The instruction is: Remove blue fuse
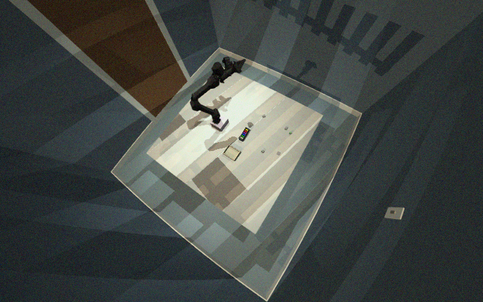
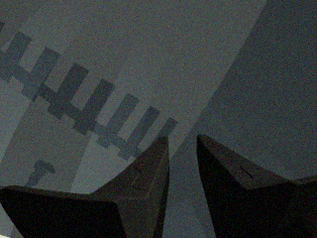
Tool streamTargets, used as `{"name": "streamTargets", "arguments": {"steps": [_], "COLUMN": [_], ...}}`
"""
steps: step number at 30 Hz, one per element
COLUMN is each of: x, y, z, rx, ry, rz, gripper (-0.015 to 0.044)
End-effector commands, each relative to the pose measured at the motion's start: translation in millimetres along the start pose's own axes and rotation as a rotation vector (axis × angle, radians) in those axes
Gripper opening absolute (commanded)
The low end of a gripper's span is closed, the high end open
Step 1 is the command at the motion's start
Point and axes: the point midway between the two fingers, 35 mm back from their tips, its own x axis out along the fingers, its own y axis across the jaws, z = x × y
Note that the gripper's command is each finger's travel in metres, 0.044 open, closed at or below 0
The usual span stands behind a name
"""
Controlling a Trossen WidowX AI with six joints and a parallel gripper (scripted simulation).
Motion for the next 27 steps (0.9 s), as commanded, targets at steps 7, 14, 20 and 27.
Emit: {"name": "streamTargets", "arguments": {"steps": [7,14,20,27], "x": [21.5,-1.8,-47.8,-126.9], "y": [5.8,7.9,12.6,26.7], "z": [-154.3,-267.3,-354.7,-436.4], "rx": [0.137,0.305,0.476,0.711], "ry": [0.450,0.788,1.080,1.424], "rz": [0.012,-0.028,-0.093,-0.203], "gripper": [0.0071,0.0071,0.0071,0.0071]}}
